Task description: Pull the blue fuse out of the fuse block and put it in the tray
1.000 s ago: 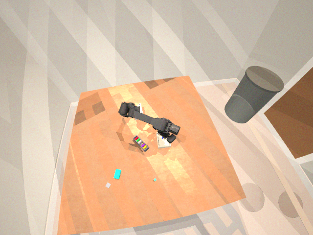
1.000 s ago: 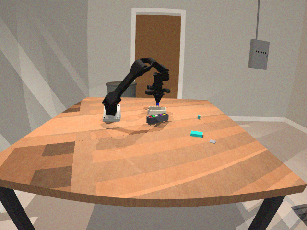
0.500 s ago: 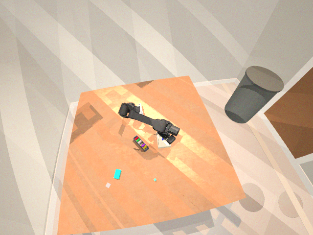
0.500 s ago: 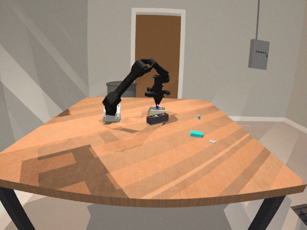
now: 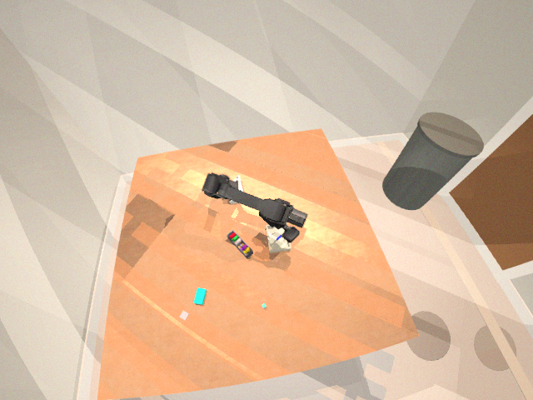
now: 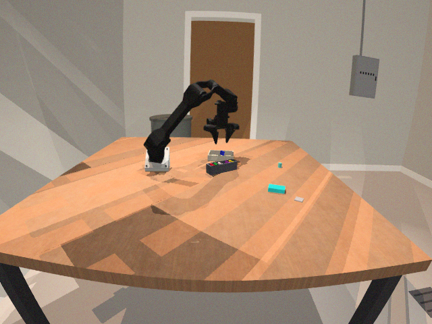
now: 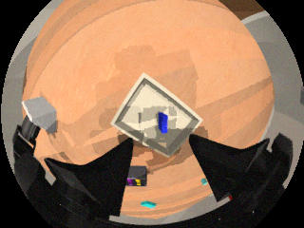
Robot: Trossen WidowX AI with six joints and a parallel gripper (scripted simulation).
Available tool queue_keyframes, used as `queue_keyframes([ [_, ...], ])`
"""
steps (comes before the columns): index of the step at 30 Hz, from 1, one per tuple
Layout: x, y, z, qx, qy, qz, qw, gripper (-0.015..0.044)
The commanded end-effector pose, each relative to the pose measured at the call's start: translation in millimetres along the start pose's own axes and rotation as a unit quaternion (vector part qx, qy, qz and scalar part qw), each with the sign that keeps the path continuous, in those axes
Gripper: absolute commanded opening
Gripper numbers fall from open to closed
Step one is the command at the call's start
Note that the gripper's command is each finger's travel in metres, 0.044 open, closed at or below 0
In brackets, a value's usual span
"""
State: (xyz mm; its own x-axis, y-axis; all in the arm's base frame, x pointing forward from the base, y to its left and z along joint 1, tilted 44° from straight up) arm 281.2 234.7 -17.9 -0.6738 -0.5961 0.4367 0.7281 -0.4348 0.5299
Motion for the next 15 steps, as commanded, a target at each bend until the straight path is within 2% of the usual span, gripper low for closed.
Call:
queue_keyframes([
  [1, -0.6, 0.0, 14.0, -0.001, 0.005, -0.003, 1.0, 0.033],
  [15, 0.5, -0.4, 10.2, 0.001, 0.002, 0.001, 1.0, 0.033],
])
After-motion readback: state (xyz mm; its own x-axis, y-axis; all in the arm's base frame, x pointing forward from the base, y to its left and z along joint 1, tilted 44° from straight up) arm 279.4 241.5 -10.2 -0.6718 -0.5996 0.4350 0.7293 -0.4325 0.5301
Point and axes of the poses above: the point midway between the two fingers, 35 mm back from their tips, its own z axis back along the fingers, its own x axis across the jaws, y = z × x, the point moved 5 cm from there along z, back along the fingers, and after that the axes turned 12 degrees about z, right-handed, at the moved point
